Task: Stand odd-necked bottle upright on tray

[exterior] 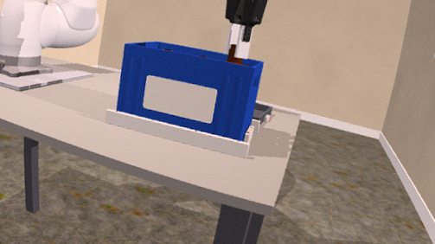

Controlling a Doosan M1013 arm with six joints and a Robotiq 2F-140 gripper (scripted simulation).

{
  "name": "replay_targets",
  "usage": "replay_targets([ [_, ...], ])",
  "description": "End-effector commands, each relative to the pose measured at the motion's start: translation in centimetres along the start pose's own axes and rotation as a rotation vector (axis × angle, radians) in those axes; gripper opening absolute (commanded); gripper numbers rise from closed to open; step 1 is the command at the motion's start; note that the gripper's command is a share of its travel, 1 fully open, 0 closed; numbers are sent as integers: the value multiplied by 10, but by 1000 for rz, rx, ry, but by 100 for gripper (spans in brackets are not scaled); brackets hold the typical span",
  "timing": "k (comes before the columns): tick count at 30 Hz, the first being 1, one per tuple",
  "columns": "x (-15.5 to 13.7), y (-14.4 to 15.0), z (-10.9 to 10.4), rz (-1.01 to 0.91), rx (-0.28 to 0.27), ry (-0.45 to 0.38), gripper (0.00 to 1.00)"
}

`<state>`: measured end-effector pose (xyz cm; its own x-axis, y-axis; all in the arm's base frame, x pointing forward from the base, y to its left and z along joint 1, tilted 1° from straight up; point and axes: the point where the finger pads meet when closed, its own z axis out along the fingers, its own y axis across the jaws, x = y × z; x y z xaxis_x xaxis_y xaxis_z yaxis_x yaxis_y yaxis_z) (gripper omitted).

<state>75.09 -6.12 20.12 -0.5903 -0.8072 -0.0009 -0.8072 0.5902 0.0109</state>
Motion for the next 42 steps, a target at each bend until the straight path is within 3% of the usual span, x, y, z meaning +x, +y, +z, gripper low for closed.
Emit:
replay_targets([
  [1,0,0,-2,0,0,0,0],
  [42,0,0,-34,0,0,0,0],
])
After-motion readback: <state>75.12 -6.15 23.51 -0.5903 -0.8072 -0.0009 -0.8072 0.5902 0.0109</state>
